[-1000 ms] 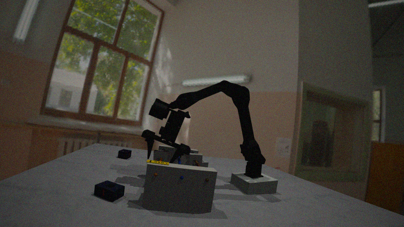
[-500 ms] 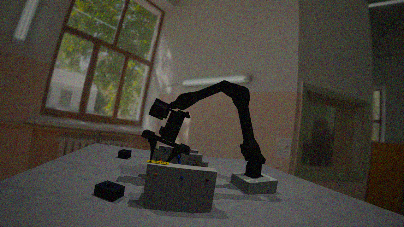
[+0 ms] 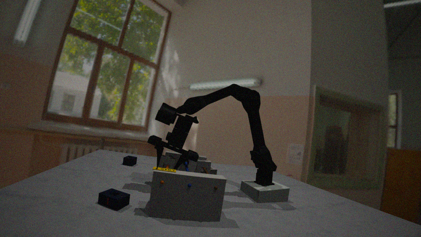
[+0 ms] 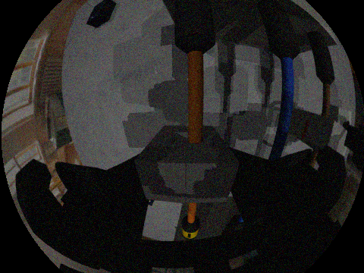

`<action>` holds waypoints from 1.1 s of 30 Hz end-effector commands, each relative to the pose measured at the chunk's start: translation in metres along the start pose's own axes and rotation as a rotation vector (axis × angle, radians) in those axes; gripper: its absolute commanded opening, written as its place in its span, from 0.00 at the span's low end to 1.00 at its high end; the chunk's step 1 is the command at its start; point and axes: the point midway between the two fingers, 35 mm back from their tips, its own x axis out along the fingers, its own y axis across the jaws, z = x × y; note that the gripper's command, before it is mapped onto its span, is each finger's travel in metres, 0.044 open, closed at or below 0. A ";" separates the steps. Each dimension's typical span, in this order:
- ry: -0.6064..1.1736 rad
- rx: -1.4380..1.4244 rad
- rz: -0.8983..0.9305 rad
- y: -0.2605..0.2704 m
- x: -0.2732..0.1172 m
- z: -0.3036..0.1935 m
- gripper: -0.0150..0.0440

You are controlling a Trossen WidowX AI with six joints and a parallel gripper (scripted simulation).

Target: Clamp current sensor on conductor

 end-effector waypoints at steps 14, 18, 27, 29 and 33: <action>-0.001 0.000 -0.083 -0.003 0.000 0.000 0.25; -0.001 0.000 -0.116 -0.004 -0.001 0.000 0.25; -0.001 0.000 -0.114 -0.004 0.002 0.000 0.25; -0.002 0.000 -0.113 -0.005 0.004 0.000 0.25; -0.003 -0.002 -0.111 -0.004 0.000 0.000 0.43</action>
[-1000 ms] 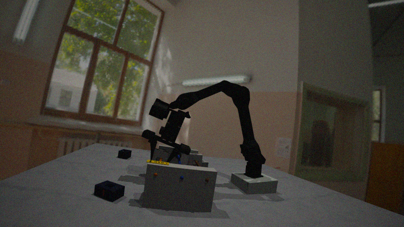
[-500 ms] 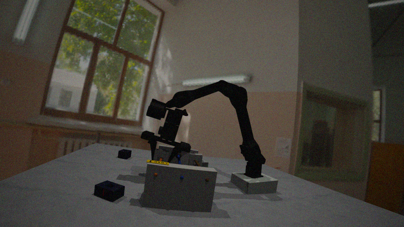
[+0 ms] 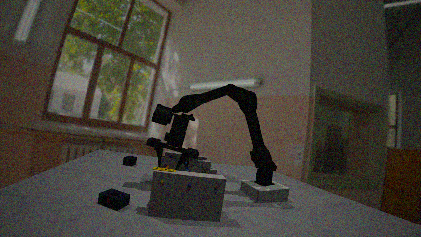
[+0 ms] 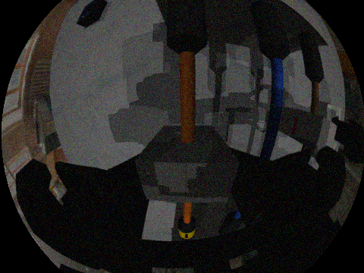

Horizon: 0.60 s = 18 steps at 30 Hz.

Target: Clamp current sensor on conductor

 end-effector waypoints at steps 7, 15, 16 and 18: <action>0.000 0.000 0.000 0.000 0.000 0.000 0.73; 0.000 0.000 0.000 0.000 0.000 0.000 0.73; 0.000 0.000 0.000 0.000 0.000 0.000 0.73; 0.000 0.000 0.000 0.000 0.000 0.000 0.73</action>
